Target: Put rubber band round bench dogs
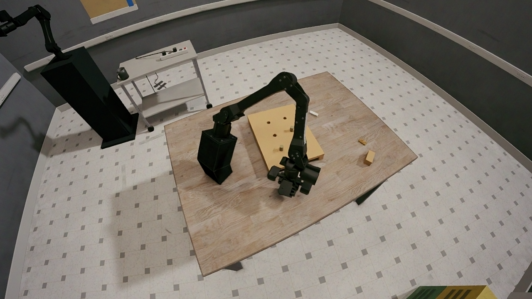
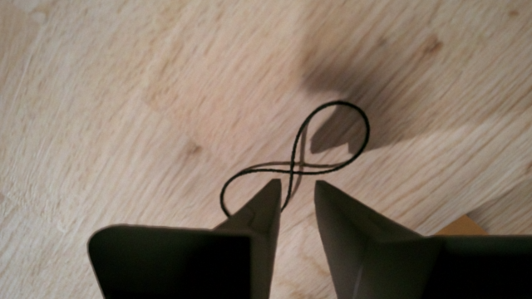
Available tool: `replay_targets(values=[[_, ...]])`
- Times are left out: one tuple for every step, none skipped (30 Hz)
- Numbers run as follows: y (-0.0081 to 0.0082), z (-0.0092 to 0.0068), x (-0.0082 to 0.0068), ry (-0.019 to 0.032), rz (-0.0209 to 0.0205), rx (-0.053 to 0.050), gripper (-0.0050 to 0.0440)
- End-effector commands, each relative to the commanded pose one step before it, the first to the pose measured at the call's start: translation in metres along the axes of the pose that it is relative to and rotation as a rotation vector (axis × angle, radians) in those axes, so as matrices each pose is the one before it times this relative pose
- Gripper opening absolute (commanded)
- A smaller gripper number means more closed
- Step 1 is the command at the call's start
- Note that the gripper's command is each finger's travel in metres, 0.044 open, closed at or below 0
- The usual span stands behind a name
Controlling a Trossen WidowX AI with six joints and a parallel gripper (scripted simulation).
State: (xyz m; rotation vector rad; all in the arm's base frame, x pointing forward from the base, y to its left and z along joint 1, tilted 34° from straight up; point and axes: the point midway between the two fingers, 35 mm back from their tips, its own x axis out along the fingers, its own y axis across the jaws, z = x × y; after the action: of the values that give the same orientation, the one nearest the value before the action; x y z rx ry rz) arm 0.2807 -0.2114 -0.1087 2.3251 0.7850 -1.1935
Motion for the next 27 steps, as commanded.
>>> replay_targets(values=[[0.00345,0.00101,0.0066,-0.00584,0.01248,0.0013,0.008],[0.00001,-0.00006,0.00047,0.00038,0.0,0.0,0.008],[0.00021,0.00069,0.00024,-0.00006,0.00133,0.002,0.008],[0.0,0.0,0.0,0.0,0.0,0.0,0.008],[0.0,0.0,0.0,0.0,0.0,0.0,0.008],[0.00075,-0.00005,0.0007,0.00091,0.00169,-0.0004,0.008],[0.00055,-0.00031,0.00108,0.00001,0.00074,-0.0015,0.008],[0.00042,-0.00028,0.00122,-0.00004,0.00051,-0.0013,0.008],[0.00029,-0.00019,0.00136,-0.00015,0.00036,-0.0009,0.008],[0.00017,-0.0001,0.00149,-0.00019,0.00022,-0.0006,0.008],[0.00027,-0.00016,0.00127,-0.00029,0.00035,-0.0009,0.008],[-0.00002,-0.00006,0.00076,0.00037,-0.00001,0.0,0.008],[-0.00021,0.0,0.00029,0.00019,-0.00041,0.0003,0.008],[-0.0004,0.00056,-0.0002,-0.00016,-0.00016,0.0018,0.008],[0.00015,0.00049,-0.00005,-0.00025,0.00092,0.0004,0.008],[0.00021,0.00006,0.00032,-0.00012,0.0005,0.0001,0.008],[0.00019,-0.00031,0.00072,0.0,0.00002,-0.0005,0.008],[-0.00001,-0.00055,0.00111,0.00049,-0.00061,-0.0011,0.008],[-0.00026,-0.00027,0.00099,0.00018,-0.00084,-0.0006,0.008],[-0.00051,0.0001,0.00034,0.00011,-0.00094,0.0004,0.008],[0.0,0.0,0.0,0.0,0.0,0.0,0.008],[0.0,0.0,0.0,0.0,0.0,0.0,0.008],[-0.00019,0.00029,-0.00011,-0.00007,-0.00004,-0.0023,0.008],[0.0,0.0,0.0,0.00001,0.0,-0.0001,0.008],[0.0,0.0,0.0,0.0,0.0,0.0,0.008],[0.0,0.0,0.0,0.0,0.0,0.0,0.008],[0.0,0.0,0.0,0.0,0.0,0.0,0.008]])
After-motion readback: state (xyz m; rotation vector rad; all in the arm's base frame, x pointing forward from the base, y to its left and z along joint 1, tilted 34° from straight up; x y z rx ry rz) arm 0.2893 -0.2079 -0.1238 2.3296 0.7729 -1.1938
